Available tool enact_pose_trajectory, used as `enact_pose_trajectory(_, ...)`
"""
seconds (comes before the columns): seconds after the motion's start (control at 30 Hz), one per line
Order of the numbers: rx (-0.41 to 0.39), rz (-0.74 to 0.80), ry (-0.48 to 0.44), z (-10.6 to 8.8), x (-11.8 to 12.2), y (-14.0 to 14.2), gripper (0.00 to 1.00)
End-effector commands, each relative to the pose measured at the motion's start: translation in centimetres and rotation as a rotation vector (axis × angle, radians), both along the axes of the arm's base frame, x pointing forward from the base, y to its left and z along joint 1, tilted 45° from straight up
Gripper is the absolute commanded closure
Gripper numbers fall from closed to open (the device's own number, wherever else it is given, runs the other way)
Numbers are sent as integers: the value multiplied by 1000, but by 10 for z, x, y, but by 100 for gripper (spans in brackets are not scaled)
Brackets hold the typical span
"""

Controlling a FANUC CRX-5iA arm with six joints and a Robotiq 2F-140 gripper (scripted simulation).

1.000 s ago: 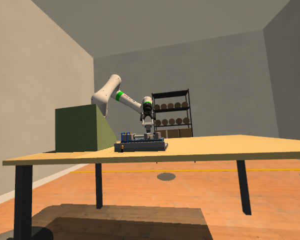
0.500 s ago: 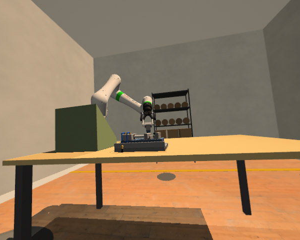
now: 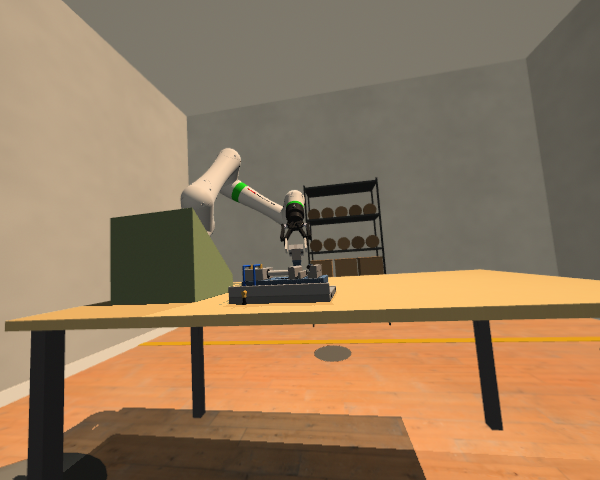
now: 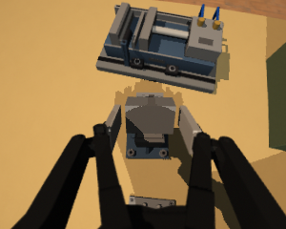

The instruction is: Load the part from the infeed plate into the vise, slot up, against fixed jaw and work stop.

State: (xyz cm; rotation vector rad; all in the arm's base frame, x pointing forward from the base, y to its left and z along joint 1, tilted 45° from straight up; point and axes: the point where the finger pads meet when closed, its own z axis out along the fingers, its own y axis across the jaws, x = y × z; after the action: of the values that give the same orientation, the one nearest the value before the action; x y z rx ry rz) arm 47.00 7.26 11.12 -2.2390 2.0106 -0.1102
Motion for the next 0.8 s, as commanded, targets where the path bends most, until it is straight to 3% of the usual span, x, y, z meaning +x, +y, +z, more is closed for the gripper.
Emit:
enact_pose_trajectory(0.0,13,2,2,0,0,-1,49)
enact_pose_trajectory(0.77,125,18,14,0,0,-3,49)
